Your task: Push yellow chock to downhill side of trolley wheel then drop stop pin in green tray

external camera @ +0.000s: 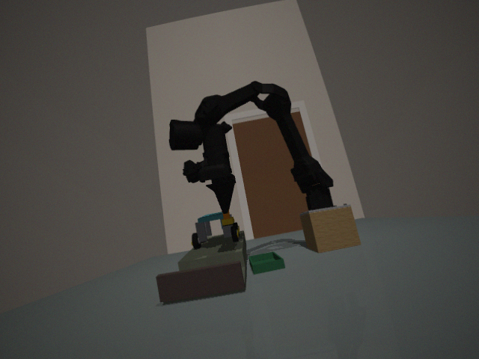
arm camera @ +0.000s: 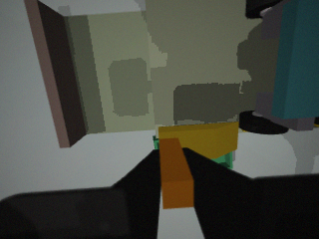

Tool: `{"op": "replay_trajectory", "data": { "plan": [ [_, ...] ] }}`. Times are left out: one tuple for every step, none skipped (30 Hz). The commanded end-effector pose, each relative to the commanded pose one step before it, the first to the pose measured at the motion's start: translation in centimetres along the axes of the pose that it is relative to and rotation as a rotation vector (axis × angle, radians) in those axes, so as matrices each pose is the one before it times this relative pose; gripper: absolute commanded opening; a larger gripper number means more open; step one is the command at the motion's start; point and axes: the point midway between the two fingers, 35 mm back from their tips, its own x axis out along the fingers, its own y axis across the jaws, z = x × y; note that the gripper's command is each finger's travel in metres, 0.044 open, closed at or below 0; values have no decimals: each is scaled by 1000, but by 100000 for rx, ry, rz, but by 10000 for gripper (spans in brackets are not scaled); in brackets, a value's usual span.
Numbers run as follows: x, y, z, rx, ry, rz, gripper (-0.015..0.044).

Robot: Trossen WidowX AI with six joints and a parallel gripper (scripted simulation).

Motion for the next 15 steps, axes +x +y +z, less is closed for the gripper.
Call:
{"op": "replay_trajectory", "data": {
  "plan": [
    [1253,-45,-50,-809,1316,-1422,0],
    [179,11,14,0,-1,-1,0],
    [207,12,15,0,-1,-2,0],
    [231,11,11,0,-1,-2,0],
    [201,9,8,0,0,-2,0],
    [218,9,11,0,-1,-2,0],
    [204,7,9,0,0,-2,0],
    [219,6,9,0,0,-2,0],
    [195,4,6,0,0,-2,0],
    [209,3,7,0,0,-2,0],
    [197,2,5,0,0,-2,0],
    [214,-1,2,0,0,-3,0],
    [193,-2,1,0,0,-3,0],
    [211,-5,-2,0,1,-3,0],
    [194,-6,-3,0,1,-3,0]
  ]
}}
